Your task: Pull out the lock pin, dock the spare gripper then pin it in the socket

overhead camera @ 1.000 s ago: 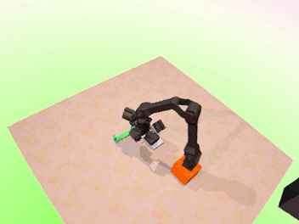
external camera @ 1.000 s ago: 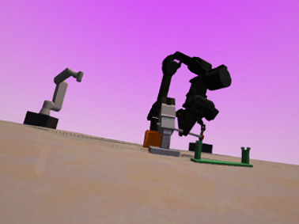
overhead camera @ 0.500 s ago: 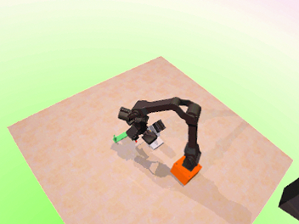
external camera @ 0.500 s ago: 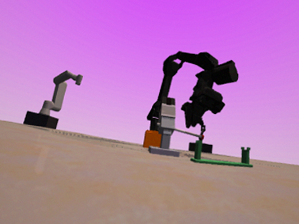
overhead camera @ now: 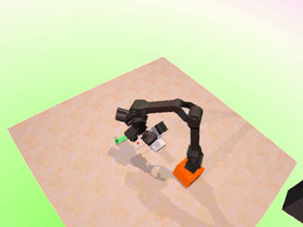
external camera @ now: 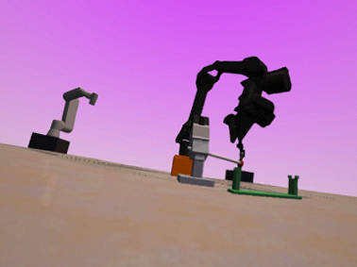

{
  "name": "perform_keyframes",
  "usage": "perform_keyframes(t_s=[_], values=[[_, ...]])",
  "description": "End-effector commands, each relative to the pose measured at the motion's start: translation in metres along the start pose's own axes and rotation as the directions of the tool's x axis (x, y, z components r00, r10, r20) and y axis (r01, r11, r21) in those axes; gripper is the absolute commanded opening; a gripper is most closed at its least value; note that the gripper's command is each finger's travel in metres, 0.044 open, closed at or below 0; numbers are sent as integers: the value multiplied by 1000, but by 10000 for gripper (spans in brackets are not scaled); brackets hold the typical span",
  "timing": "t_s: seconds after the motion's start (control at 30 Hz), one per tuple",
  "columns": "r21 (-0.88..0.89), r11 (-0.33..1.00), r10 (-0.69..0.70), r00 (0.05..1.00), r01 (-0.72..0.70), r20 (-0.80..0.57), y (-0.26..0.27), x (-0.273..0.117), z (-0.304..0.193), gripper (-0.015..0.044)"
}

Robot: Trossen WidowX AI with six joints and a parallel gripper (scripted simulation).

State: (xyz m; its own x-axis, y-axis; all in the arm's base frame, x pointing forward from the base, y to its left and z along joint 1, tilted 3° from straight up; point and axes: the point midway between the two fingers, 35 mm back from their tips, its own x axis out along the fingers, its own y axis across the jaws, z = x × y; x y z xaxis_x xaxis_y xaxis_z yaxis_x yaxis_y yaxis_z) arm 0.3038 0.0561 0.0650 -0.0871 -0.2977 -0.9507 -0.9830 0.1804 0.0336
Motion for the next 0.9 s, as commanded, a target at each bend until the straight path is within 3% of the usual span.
perform_keyframes(t_s=[0.0,0.27,0.87], values=[[0,1000,0,1000,0,0,0,0,0,226],[0,1000,0,1000,0,0,0,0,0,436],[0,1000,0,1000,0,0,0,0,0,440]])
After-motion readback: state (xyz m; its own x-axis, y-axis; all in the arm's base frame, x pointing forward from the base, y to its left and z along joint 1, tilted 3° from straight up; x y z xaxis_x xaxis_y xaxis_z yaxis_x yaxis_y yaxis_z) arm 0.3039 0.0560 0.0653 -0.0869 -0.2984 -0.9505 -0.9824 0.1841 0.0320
